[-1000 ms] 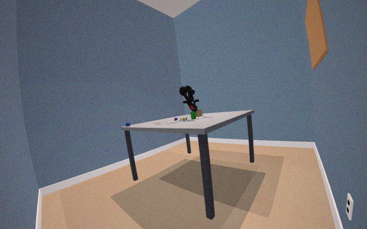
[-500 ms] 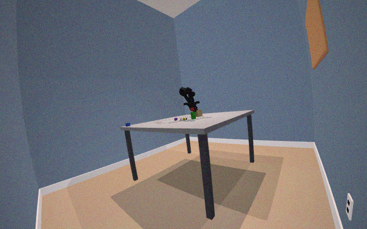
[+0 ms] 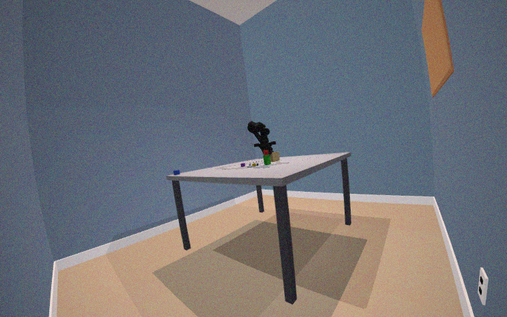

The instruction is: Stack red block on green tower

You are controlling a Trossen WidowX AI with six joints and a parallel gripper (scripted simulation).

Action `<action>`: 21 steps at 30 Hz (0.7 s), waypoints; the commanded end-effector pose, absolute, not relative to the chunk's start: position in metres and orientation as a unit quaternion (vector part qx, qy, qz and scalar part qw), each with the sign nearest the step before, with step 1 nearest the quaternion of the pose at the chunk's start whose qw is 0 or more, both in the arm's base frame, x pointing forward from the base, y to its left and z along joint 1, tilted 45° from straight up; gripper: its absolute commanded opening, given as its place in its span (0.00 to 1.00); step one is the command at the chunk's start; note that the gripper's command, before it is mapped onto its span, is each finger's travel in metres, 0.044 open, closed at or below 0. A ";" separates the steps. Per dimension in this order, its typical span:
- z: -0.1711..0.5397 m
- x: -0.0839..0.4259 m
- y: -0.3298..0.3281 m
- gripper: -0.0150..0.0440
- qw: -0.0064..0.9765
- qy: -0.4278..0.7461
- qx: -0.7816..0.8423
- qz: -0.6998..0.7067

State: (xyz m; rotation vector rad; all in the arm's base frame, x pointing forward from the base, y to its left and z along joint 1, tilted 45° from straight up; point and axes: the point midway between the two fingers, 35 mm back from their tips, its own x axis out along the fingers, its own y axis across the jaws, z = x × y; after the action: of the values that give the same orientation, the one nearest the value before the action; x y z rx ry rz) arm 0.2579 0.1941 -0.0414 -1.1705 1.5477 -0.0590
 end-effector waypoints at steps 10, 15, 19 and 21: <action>-0.042 0.259 0.193 0.25 0.564 0.656 -0.501 -0.024; -0.042 0.258 0.194 0.30 0.565 0.658 -0.498 -0.025; -0.042 0.258 0.194 0.48 0.565 0.658 -0.498 -0.025; -0.042 0.258 0.194 0.57 0.565 0.658 -0.498 -0.025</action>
State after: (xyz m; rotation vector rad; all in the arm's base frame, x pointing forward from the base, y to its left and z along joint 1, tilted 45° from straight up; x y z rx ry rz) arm 0.2579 0.1936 -0.0418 -1.1708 1.5476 -0.0590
